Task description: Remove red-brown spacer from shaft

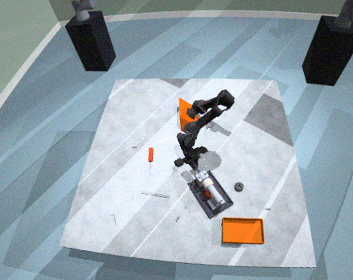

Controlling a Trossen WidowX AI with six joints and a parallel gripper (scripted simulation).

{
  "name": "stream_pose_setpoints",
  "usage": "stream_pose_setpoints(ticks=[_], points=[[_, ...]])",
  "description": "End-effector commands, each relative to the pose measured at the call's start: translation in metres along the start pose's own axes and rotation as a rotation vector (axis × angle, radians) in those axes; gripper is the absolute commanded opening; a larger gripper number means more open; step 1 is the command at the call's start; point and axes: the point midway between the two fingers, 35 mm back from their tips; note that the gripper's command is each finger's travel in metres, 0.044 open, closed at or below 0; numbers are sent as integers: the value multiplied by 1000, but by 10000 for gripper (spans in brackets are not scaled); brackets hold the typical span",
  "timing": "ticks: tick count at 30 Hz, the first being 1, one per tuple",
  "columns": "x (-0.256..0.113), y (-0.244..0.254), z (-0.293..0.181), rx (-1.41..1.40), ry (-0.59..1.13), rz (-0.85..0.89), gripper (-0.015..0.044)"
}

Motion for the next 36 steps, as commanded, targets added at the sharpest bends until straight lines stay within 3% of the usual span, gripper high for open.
stream_pose_setpoints(ticks=[1, 36], points=[[1, 0, 3, -8, -4, 1, 0], [4, 1, 6, -8, -4, 1, 0]])
Point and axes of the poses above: the point midway between the two fingers, 35 mm back from their tips, its own x axis out along the fingers, its own y axis across the jaws, z = x × y, and after that the axes turned 11 degrees about x, right-handed
